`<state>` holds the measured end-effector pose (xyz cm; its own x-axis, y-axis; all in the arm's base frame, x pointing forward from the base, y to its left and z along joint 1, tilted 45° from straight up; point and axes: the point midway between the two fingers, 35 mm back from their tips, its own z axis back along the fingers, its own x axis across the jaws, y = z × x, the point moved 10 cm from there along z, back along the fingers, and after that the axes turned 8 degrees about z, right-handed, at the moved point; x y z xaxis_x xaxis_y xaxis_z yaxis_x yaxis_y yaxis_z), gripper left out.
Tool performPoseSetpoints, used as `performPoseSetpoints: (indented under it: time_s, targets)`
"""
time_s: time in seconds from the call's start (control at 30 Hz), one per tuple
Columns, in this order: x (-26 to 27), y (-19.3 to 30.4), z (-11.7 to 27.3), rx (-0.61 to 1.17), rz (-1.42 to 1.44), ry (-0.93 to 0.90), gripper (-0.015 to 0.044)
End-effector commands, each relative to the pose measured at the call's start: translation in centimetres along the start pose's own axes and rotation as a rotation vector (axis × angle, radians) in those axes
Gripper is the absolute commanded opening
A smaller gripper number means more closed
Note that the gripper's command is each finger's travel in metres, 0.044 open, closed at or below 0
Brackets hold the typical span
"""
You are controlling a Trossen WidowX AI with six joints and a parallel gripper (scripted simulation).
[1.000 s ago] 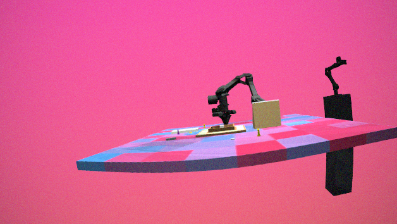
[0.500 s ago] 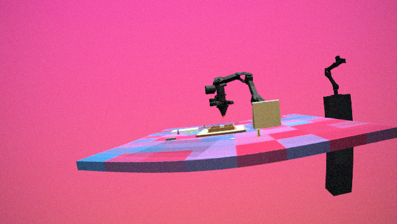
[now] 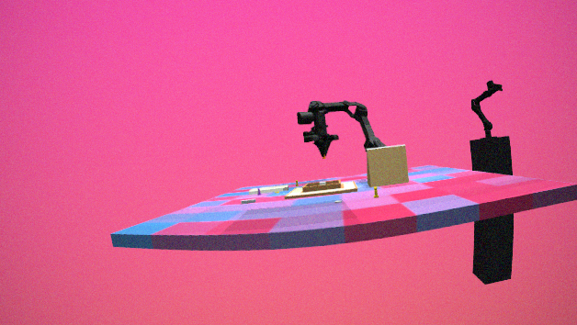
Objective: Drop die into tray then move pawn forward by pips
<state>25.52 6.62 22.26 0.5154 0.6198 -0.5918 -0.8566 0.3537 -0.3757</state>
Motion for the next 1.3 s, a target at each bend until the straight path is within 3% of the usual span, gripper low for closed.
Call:
performPoseSetpoints:
  time_s: [0.0, 0.47, 1.27]
  targets:
    - [0.7, -1.0, -0.8, 0.013, 0.008, -0.001, 0.0]
    - [4.1, -6.8, -7.2, -0.002, -0.009, 0.002, 0.0]
    - [4.2, -6.9, -11.3, -0.003, -0.01, 0.003, 0.0]
